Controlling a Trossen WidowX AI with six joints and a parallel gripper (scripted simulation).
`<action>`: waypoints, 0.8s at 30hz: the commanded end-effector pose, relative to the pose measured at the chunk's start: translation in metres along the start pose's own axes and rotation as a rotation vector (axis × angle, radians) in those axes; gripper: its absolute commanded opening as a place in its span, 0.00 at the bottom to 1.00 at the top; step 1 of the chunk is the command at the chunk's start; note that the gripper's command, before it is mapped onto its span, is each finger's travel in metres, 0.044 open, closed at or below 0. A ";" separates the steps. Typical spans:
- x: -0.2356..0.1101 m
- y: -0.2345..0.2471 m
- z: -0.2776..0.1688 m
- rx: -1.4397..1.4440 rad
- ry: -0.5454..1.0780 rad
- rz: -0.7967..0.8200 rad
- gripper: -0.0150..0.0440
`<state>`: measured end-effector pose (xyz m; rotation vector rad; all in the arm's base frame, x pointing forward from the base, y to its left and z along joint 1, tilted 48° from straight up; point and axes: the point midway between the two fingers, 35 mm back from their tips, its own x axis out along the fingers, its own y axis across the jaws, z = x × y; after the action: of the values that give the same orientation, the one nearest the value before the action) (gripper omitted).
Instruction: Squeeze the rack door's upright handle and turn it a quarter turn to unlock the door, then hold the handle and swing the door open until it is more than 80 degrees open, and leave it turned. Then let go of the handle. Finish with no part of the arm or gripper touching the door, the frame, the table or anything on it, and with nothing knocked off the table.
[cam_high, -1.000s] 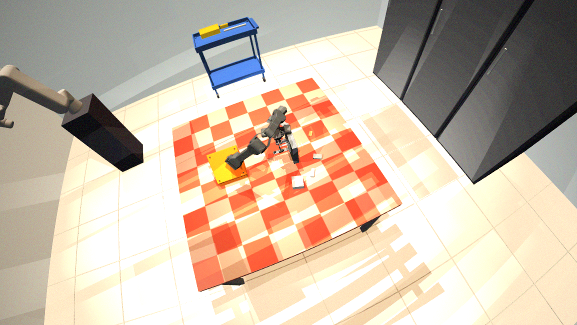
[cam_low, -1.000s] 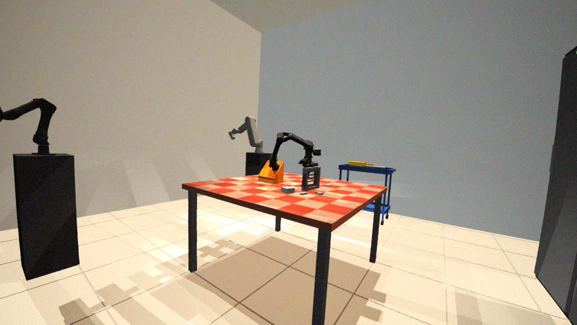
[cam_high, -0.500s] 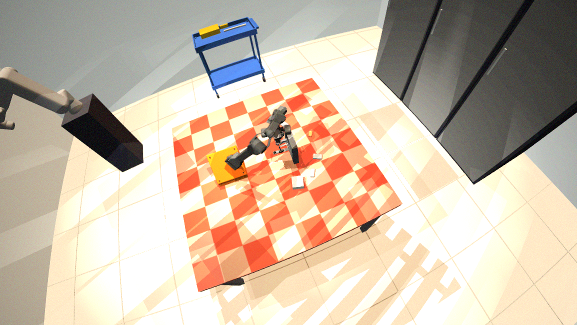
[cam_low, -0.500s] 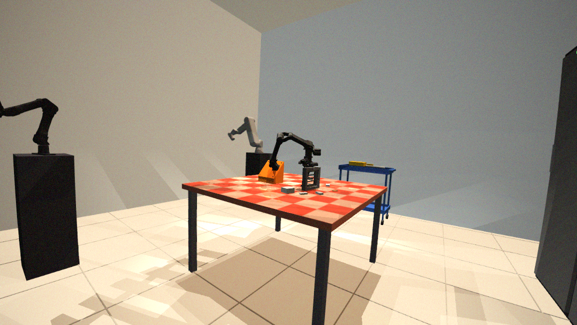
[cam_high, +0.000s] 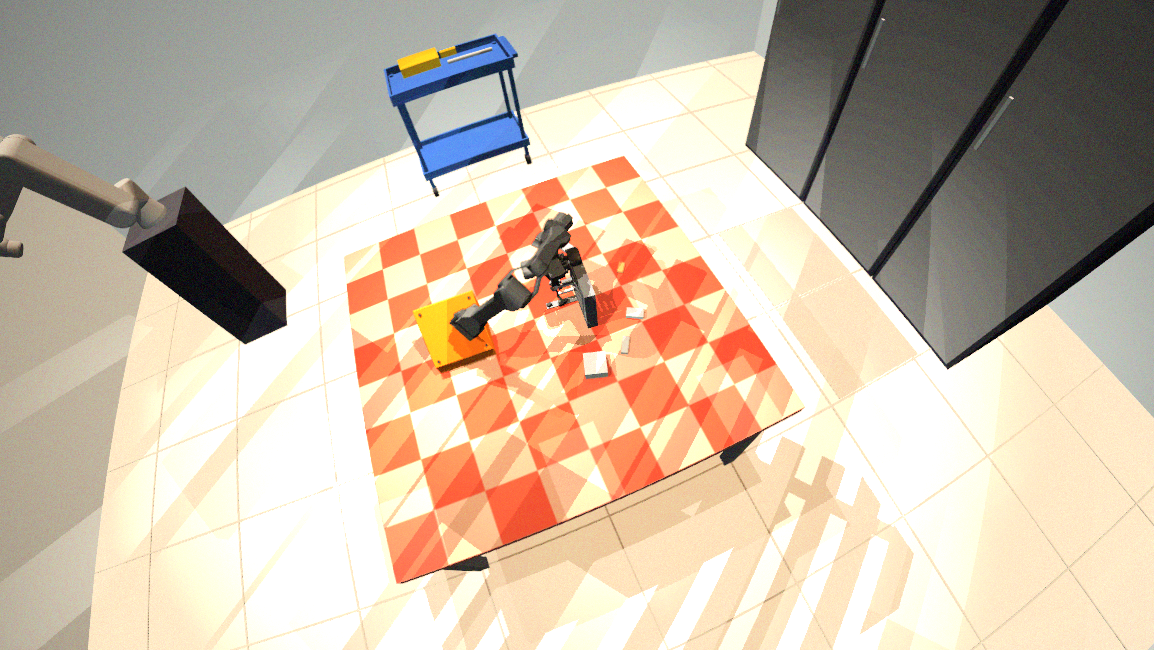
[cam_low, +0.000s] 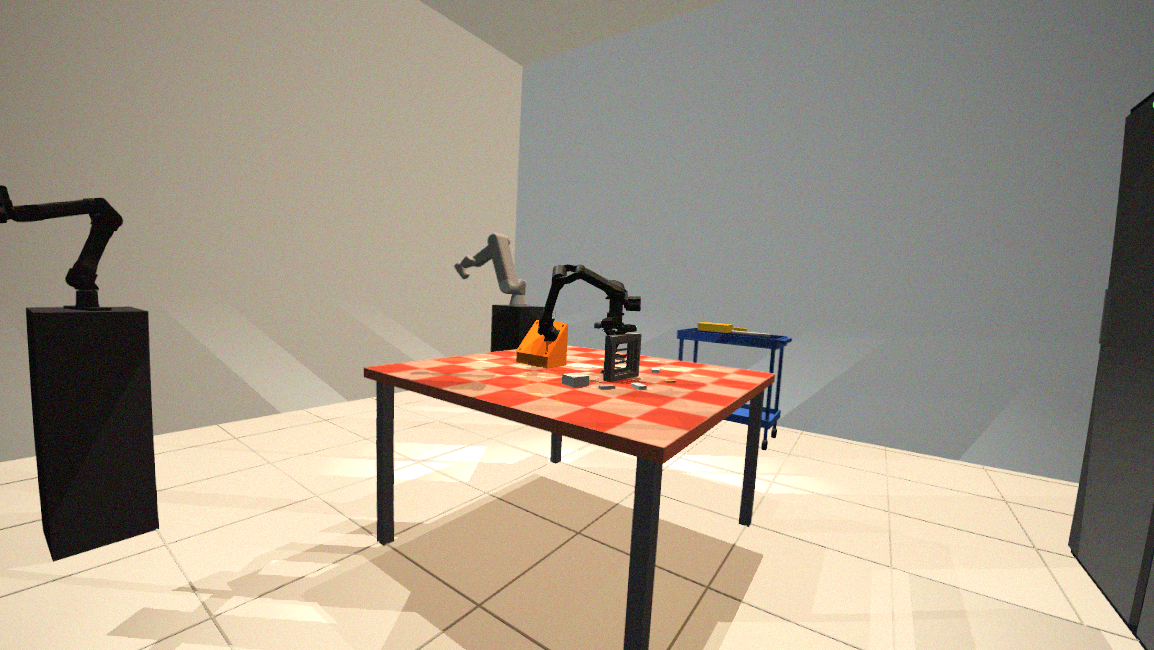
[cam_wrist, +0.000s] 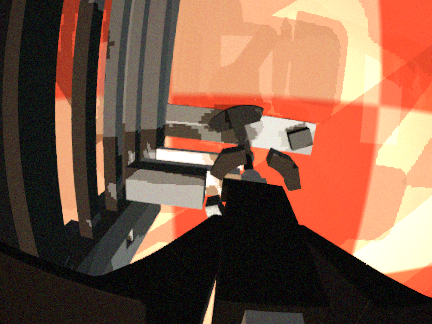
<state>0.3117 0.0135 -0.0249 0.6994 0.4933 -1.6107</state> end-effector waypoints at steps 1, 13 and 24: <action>0.001 -0.005 0.003 -0.087 -0.006 -0.005 0.28; 0.001 -0.020 0.012 -0.348 -0.005 -0.006 0.28; 0.001 -0.040 0.028 -0.587 -0.005 -0.008 0.28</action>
<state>0.2721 0.0032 -0.0105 0.3025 0.8758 -1.4078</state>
